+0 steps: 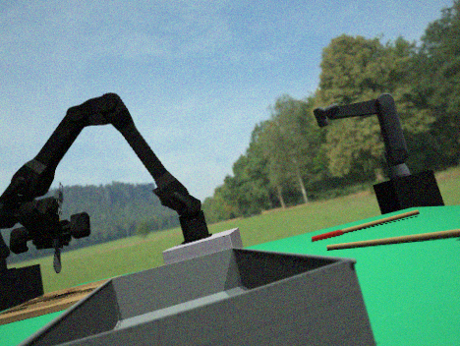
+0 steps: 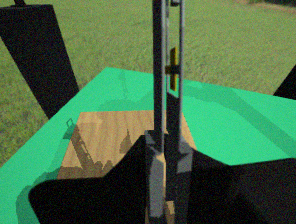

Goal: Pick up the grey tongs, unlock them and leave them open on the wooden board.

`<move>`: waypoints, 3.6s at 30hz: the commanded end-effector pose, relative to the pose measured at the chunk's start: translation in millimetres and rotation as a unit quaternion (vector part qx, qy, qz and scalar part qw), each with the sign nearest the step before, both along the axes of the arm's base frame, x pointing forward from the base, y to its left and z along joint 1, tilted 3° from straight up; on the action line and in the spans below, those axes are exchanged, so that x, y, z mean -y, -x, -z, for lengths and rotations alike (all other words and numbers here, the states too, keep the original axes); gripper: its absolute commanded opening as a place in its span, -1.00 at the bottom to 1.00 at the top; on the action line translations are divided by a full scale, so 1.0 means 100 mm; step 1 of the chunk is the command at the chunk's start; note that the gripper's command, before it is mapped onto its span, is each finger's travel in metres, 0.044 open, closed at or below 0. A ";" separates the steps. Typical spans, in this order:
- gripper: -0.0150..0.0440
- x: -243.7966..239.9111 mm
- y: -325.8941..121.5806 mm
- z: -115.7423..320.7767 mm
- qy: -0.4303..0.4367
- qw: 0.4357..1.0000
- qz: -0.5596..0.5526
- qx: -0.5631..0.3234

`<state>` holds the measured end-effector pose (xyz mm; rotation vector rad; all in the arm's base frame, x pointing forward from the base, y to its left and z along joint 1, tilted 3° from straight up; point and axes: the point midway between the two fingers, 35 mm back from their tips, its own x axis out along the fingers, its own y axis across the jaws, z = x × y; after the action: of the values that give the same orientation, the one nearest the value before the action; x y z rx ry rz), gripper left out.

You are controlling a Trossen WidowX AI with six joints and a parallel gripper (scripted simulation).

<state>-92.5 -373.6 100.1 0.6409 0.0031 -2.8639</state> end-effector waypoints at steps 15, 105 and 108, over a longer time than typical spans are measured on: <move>-1.00 -0.03 -0.03 -0.06 0.022 0.999 0.003 -0.030; -1.00 0.08 0.30 0.20 -0.095 0.841 -0.031 0.531; -1.00 0.08 0.30 0.25 -0.095 0.841 -0.031 0.531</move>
<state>-123.4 -381.8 80.1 2.0968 0.1293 -2.0724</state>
